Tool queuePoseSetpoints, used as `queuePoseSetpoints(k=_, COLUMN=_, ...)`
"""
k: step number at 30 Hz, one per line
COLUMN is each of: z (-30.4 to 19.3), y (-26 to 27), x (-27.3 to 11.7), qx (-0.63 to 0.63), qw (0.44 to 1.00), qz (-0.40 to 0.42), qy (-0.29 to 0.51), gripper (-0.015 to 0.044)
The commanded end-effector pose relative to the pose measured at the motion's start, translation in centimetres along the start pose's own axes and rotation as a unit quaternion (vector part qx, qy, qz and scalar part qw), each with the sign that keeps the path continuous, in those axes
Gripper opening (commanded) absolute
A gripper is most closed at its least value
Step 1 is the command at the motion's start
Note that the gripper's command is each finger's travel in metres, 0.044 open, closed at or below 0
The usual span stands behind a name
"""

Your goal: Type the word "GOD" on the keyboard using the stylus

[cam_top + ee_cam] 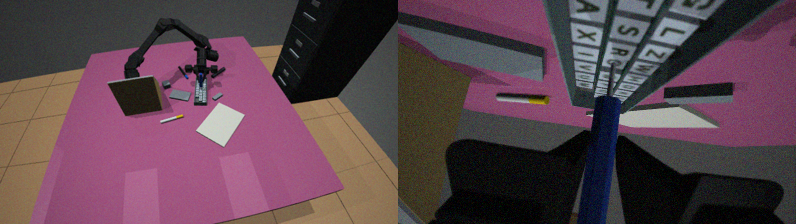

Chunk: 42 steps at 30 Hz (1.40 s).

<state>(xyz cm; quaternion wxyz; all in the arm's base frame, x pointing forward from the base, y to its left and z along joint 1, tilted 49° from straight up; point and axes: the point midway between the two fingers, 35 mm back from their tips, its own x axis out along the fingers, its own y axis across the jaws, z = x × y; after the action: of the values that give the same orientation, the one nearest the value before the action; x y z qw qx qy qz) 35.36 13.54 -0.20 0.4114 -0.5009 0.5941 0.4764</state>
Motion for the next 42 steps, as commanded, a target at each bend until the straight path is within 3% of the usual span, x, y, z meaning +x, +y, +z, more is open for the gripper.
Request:
queuePoseSetpoints(k=1, z=0.0, y=0.0, x=0.0, qx=0.002, qw=1.000, qz=0.001, qy=-0.003, gripper=0.0081)
queuePoseSetpoints(k=22, z=-3.1, y=-0.1, x=-1.7, qx=0.007, qw=1.000, qz=0.000, qy=-0.006, gripper=0.0085)
queuePoseSetpoints(k=29, z=-3.1, y=-0.1, x=-1.7, qx=0.007, qw=1.000, qz=0.000, qy=-0.006, gripper=0.0038)
queuePoseSetpoints(k=31, z=-3.3, y=-0.3, x=-1.4, qx=0.006, qw=1.000, qz=0.000, qy=-0.005, gripper=0.0000)
queuePoseSetpoints(k=42, z=-5.3, y=-2.1, x=1.2, qx=0.002, qw=1.000, qz=0.000, qy=-0.001, gripper=0.0000)
